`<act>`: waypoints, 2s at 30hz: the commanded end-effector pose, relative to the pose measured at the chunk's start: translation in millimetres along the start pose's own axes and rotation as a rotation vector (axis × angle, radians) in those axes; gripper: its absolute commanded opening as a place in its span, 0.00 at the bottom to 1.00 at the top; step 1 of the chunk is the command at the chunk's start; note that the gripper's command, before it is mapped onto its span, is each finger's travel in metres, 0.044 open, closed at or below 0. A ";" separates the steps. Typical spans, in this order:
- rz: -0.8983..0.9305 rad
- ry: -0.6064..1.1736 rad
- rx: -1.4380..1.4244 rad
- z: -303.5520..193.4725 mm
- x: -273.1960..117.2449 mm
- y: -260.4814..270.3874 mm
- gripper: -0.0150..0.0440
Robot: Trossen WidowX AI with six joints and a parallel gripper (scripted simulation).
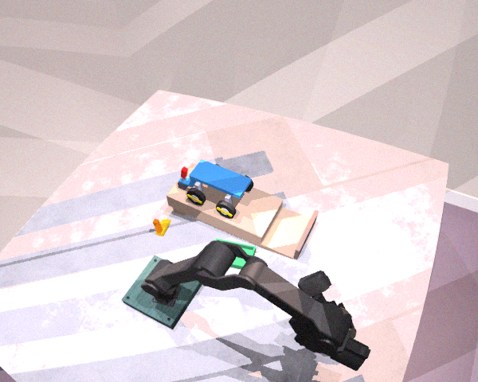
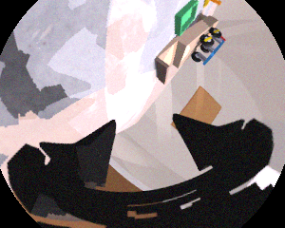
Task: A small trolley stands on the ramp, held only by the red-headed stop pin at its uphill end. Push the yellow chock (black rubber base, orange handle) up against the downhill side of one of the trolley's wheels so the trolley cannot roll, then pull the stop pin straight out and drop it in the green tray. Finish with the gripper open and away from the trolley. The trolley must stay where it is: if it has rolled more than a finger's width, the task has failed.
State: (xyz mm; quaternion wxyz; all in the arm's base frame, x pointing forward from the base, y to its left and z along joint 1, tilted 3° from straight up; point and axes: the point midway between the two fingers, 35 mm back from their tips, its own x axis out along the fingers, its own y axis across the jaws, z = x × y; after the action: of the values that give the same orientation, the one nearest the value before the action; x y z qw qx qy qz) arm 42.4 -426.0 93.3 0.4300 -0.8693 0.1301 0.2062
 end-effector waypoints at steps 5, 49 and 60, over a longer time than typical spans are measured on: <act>0.000 -0.052 -0.149 -2.9 15.0 -14.2 0.71; -0.271 -0.479 -1.888 16.4 145.2 -184.2 0.58; -0.402 -0.527 -2.331 32.4 164.8 -227.7 0.58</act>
State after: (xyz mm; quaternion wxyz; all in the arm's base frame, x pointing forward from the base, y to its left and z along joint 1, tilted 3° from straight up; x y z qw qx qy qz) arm 265.5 -281.2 150.7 -0.5324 -0.7064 -0.3469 0.3119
